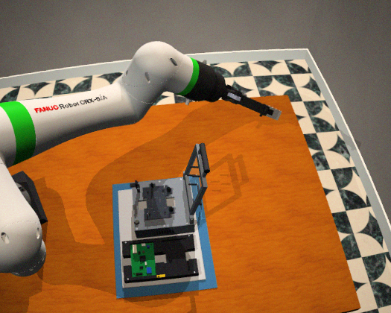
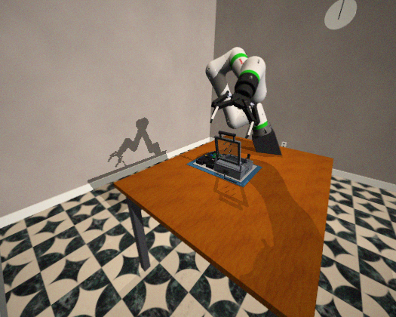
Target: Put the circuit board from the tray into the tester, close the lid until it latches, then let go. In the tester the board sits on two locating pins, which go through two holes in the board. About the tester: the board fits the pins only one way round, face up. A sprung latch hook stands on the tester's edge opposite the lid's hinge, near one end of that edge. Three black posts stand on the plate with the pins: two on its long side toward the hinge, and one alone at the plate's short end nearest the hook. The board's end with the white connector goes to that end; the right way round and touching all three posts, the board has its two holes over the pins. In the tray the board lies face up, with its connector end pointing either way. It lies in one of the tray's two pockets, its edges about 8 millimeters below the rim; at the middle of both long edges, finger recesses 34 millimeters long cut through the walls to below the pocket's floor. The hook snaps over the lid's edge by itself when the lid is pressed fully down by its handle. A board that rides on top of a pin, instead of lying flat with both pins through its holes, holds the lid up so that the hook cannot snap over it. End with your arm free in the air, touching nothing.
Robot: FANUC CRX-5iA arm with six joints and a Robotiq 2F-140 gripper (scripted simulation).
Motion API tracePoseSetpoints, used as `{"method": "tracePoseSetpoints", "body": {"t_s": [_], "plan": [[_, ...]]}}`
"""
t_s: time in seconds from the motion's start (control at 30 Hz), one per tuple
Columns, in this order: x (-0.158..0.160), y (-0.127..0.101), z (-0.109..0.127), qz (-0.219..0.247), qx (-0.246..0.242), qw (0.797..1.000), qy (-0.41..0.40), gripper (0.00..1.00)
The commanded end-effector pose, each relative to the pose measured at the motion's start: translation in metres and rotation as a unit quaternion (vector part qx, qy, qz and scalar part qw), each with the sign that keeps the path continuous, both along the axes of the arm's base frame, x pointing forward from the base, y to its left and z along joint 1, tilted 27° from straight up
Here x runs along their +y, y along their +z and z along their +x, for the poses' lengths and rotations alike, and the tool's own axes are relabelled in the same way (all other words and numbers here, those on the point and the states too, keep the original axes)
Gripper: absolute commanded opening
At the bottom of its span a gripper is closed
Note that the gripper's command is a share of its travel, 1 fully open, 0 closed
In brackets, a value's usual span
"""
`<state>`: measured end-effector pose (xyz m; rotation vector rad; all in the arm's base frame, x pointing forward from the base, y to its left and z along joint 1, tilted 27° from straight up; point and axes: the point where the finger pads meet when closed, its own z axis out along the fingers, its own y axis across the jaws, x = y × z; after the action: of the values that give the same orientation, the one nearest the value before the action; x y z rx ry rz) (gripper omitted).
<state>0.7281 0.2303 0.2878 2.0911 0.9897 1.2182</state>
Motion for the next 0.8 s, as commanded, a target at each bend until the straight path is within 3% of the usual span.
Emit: {"method": "tracePoseSetpoints", "body": {"t_s": [0.0,0.6,0.77], "plan": [[0.000,0.000,0.000,0.000,0.000,1.000,0.000,1.00],[-0.001,0.001,0.000,-0.001,-0.001,1.000,0.000,1.00],[-0.028,0.026,-0.004,-0.033,-0.007,0.999,-0.018,1.00]]}}
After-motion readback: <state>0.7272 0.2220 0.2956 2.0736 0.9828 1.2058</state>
